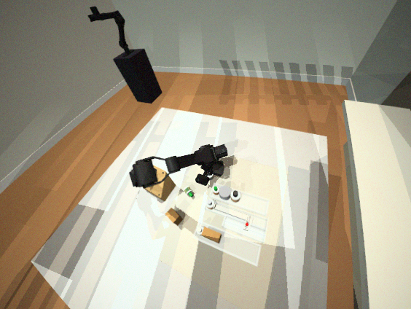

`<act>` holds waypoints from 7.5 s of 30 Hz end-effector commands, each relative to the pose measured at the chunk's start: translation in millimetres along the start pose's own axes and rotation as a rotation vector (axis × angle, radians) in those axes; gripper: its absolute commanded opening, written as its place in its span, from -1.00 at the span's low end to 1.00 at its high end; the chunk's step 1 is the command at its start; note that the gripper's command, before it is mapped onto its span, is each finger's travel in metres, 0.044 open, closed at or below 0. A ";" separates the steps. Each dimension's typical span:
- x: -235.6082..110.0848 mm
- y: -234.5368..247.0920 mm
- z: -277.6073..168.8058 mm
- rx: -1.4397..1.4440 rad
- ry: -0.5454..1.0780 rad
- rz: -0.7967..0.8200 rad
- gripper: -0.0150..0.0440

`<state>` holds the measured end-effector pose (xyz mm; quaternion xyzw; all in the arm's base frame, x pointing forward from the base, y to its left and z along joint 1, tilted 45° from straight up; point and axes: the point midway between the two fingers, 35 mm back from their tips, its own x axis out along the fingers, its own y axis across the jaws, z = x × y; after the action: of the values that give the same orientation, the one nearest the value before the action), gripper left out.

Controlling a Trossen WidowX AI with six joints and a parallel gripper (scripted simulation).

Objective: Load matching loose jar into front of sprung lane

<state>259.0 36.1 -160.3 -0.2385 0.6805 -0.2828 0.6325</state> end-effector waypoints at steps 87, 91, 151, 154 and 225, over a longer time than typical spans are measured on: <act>-25.4 -152.7 24.1 -0.042 0.004 -0.015 -0.49; -25.4 -152.6 25.7 -0.042 0.003 -0.015 -0.49; -25.9 -152.6 49.3 -0.041 0.003 -0.015 -0.49; -26.0 -152.6 50.5 -0.041 0.002 -0.015 -0.49; -31.6 -153.9 77.6 -0.040 0.001 -0.015 -0.49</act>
<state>320.4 -61.4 -39.4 -0.2564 0.6972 -0.2709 0.6122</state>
